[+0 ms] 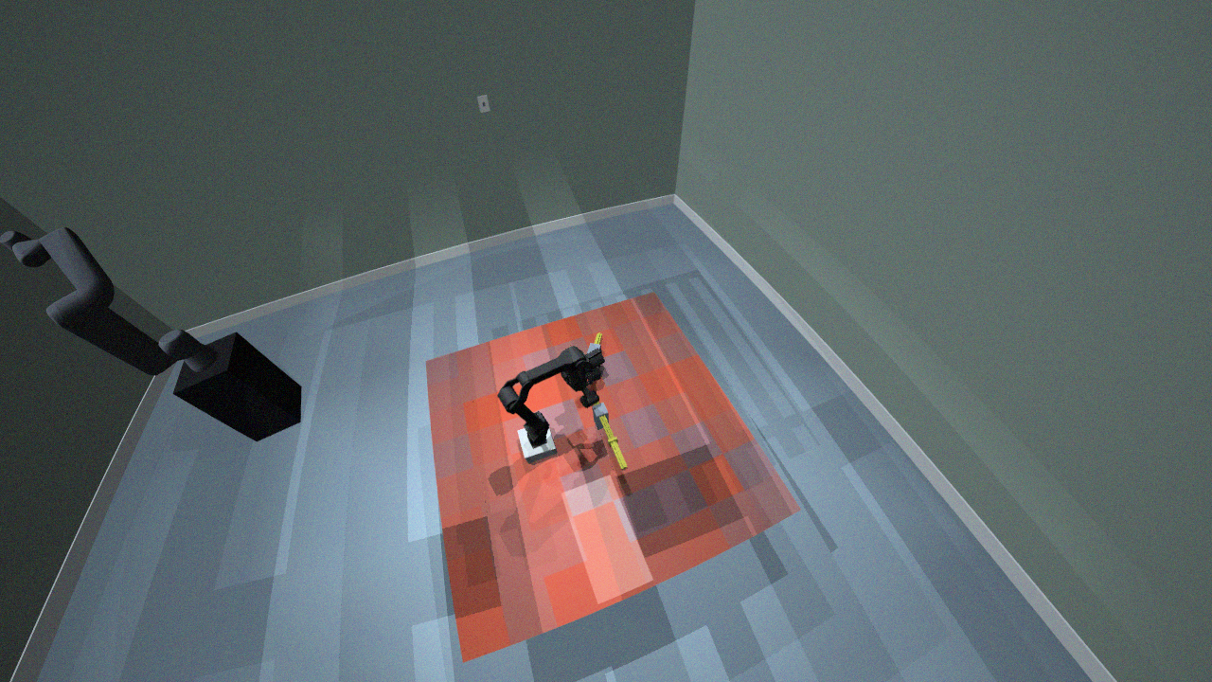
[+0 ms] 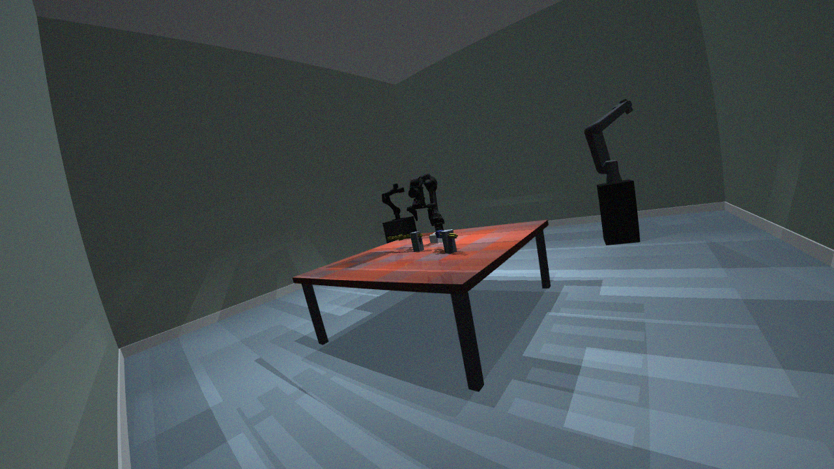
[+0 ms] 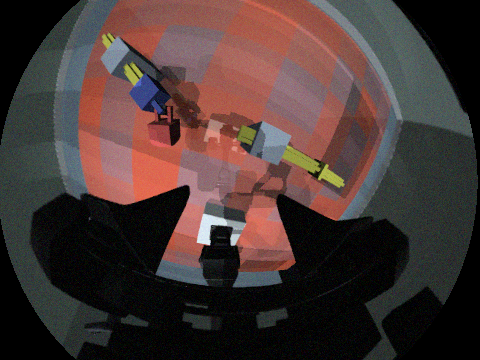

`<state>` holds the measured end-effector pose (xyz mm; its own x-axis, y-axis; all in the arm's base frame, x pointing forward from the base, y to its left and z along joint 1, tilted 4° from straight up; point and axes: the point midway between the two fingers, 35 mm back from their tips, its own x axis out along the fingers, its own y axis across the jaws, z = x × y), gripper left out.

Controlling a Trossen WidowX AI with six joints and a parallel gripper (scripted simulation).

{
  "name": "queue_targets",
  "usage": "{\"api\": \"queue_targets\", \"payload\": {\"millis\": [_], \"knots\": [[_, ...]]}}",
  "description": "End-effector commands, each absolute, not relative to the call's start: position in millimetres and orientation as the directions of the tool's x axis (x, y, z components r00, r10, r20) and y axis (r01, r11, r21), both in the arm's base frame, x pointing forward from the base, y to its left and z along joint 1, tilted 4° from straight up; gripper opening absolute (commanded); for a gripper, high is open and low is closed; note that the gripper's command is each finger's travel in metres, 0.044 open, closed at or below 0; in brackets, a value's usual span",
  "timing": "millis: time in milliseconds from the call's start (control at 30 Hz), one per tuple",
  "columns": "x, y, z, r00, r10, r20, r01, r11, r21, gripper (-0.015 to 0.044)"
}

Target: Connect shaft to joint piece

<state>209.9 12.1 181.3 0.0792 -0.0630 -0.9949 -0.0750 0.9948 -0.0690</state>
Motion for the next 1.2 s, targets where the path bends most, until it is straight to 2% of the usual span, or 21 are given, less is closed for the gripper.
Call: {"api": "queue_targets", "payload": {"millis": [0, 233, 533, 1033, 1167], "knots": [[201, 82, 171, 0.085, -0.021, -0.996, 0.042, 0.999, -0.018, 0.0440], [178, 133, 164, 0.085, 0.004, -0.996, 0.135, 0.991, 0.015, 0.0440], [175, 136, 163, 0.088, 0.005, -0.996, 0.140, 0.990, 0.017, 0.0440], [168, 137, 144, 0.314, -0.001, -0.949, 0.023, 1.000, 0.007, 0.0440], [168, 137, 142, 0.337, 0.002, -0.942, 0.012, 1.000, 0.007, 0.0440]]}}
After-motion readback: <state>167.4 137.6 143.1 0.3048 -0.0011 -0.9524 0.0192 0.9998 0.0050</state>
